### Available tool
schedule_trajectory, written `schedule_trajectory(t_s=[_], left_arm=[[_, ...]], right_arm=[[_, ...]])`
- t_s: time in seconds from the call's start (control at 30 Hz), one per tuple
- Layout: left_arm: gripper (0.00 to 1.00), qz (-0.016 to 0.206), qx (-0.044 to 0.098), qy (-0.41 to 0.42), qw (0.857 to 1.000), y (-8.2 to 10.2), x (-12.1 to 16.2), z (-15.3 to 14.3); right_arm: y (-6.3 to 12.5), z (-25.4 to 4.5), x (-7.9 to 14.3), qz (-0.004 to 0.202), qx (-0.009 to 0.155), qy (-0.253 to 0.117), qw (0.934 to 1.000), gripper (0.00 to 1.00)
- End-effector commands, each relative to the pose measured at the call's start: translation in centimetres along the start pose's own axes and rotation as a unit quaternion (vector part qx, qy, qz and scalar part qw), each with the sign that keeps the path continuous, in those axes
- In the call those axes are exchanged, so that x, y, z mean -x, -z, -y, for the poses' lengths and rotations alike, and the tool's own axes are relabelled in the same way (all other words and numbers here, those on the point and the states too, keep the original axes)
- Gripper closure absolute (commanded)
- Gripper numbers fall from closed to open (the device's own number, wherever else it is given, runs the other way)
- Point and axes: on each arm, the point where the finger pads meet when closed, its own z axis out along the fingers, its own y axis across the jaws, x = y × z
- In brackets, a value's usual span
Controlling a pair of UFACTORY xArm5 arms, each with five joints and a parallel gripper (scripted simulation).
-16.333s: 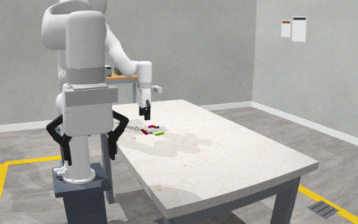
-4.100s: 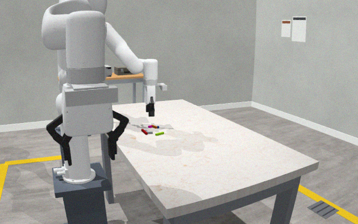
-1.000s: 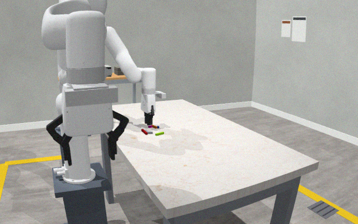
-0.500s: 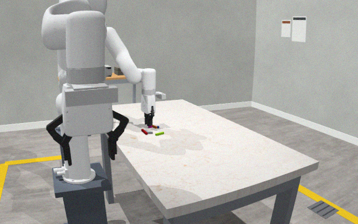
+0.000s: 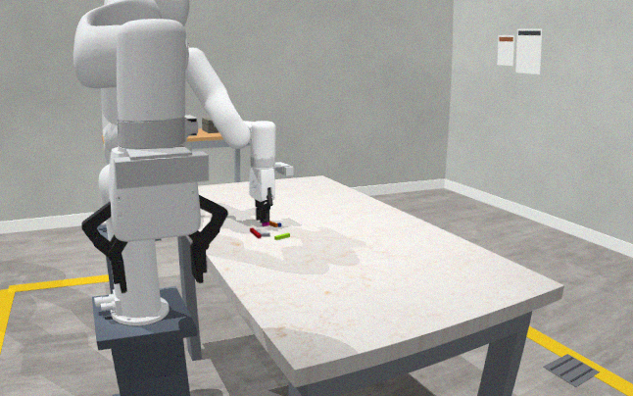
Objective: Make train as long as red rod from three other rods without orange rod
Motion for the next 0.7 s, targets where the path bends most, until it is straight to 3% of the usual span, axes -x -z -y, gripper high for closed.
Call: schedule_trajectory(t_s=[0.0, 0.67], left_arm=[[0.74, -0.002, 0.001, 0.0, 1.0, 0.1, -0.1, 0.0], [0.74, -0.002, 0.001, 0.0, 1.0, -1.0, -0.1, 0.0]], right_arm=[[0.1, 0.0, -0.1, -0.002, 0.0, 0.0, 1.0, 0.0], [0.1, 0.0, -0.1, -0.002, 0.0, 0.0, 1.0, 0.0]])
